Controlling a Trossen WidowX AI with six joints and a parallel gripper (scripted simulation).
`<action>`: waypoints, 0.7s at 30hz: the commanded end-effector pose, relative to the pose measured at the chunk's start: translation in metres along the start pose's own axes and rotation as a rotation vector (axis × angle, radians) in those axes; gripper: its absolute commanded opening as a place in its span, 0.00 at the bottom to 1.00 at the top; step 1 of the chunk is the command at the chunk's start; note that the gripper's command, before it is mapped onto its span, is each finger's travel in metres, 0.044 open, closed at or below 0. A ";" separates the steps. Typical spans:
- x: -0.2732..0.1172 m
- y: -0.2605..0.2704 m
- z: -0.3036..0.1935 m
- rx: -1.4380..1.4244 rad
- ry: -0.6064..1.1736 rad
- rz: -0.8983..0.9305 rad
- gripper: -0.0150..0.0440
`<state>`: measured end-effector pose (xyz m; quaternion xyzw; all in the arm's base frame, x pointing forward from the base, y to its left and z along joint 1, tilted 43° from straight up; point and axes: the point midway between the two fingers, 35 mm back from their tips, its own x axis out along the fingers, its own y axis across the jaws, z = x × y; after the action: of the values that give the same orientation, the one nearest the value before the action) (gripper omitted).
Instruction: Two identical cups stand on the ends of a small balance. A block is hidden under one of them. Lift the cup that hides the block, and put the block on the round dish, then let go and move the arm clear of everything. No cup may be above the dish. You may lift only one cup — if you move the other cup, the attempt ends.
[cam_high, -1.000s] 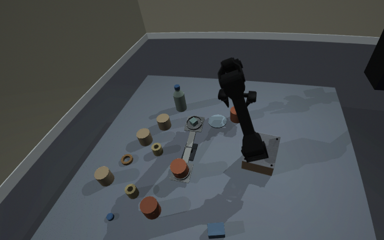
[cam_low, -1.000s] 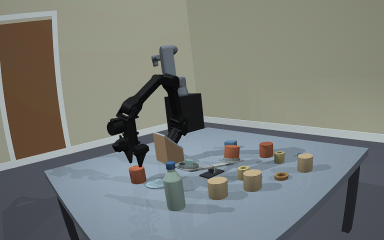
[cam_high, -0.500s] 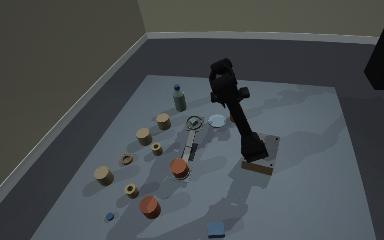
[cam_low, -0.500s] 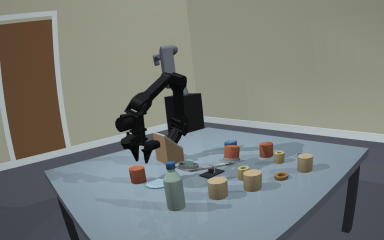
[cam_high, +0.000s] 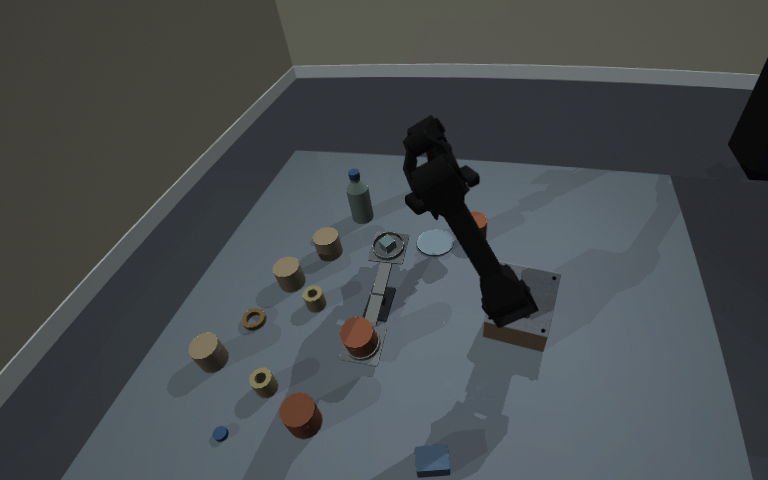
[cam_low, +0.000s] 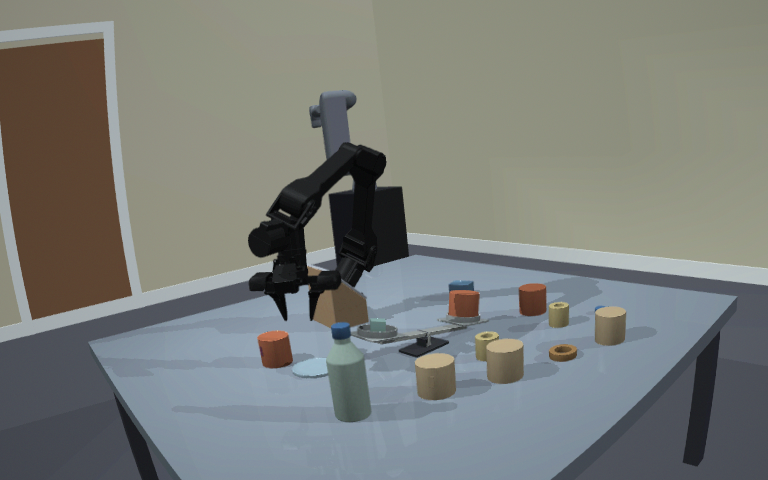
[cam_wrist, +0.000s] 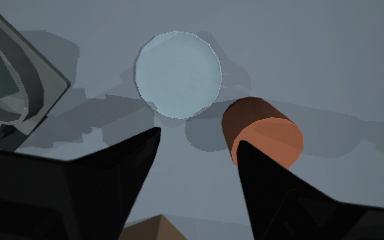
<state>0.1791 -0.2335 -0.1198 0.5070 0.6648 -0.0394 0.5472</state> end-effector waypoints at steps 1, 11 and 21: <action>-0.007 0.015 0.005 -0.147 -0.008 -0.006 0.69; -0.014 0.047 0.010 -0.483 -0.002 -0.014 0.69; -0.020 0.078 0.015 -0.823 -0.009 0.000 0.69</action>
<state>0.2333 -0.2191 -0.0804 0.2855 0.6379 0.1940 0.6884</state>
